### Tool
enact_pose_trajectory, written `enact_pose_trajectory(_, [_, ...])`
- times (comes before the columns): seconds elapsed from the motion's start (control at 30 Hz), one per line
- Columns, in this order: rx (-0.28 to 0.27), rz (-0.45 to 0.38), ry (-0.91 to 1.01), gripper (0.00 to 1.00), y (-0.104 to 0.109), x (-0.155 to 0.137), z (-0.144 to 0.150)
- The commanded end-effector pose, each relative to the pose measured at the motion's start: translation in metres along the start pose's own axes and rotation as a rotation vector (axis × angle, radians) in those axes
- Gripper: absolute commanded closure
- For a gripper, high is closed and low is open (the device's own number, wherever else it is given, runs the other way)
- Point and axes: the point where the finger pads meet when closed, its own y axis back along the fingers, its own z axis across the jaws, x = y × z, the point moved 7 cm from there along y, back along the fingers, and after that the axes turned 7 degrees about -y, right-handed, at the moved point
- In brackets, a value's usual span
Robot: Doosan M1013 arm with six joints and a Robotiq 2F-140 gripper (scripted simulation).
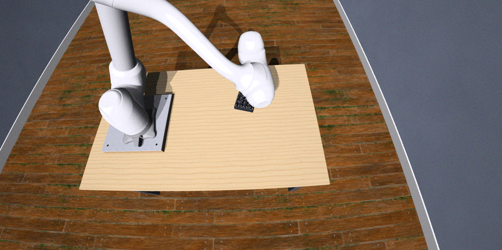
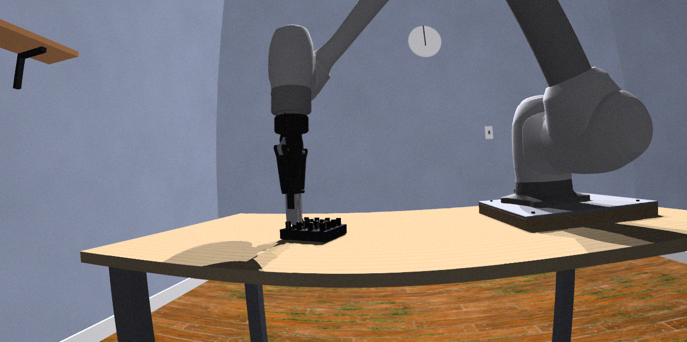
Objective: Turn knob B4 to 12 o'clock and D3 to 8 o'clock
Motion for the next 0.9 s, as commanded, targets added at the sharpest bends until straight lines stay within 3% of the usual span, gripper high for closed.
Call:
enact_pose_trajectory(0.0, [0.001,0.000,0.014,0.95,0.0001,0.0000,0.0001])
enact_pose_trajectory(0.87, [0.001,0.000,0.493,0.95,0.0001,0.0000,0.0001])
